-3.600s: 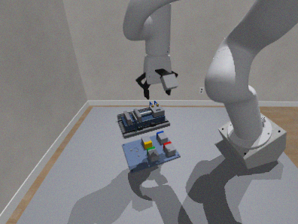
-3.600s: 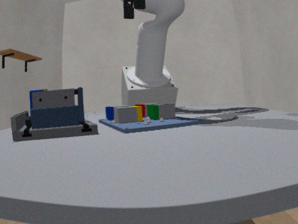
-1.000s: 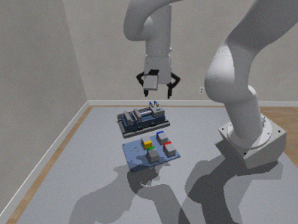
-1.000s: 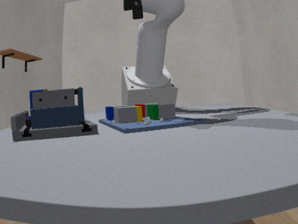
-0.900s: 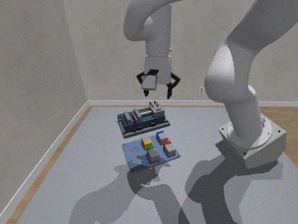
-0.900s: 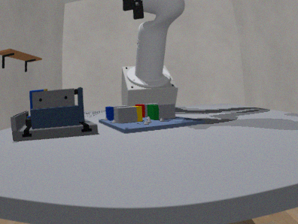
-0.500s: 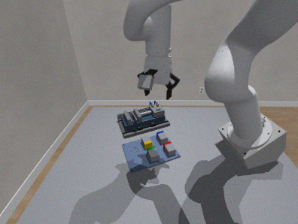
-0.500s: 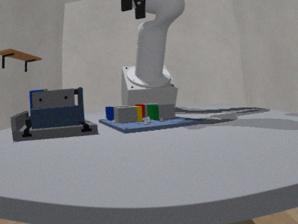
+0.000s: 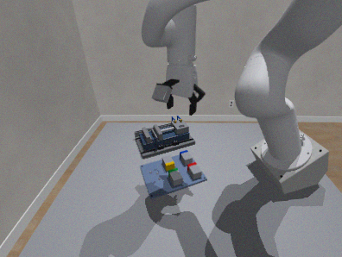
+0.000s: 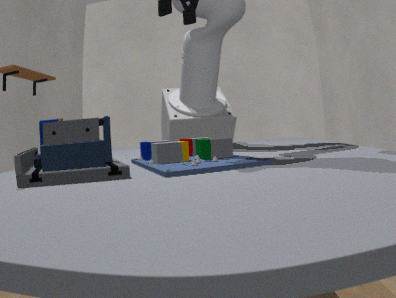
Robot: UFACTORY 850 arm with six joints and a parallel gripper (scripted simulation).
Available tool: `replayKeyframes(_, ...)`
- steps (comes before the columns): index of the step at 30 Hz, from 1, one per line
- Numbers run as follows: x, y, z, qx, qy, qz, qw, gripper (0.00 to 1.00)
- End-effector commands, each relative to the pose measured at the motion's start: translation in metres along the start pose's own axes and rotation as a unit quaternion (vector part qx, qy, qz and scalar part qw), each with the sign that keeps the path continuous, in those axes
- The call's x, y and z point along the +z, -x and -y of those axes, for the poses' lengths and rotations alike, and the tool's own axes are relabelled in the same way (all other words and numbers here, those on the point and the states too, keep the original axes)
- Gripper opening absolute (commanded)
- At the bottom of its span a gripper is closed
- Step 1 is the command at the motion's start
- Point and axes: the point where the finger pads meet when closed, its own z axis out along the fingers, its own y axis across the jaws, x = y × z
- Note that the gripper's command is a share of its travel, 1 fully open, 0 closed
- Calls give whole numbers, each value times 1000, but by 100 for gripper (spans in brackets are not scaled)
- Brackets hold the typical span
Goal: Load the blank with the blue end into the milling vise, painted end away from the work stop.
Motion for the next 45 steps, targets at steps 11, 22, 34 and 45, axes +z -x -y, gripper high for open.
replayKeyframes(11, 0, 0, -1, 85, 1, 0, 996, 100)
replayKeyframes(22, 0, 0, -1, 187, 1, 1, 982, 100)
replayKeyframes(34, 0, 0, -1, 262, 1, 0, 965, 100)
replayKeyframes(45, 0, 0, -1, 303, 1, -1, 953, 100)
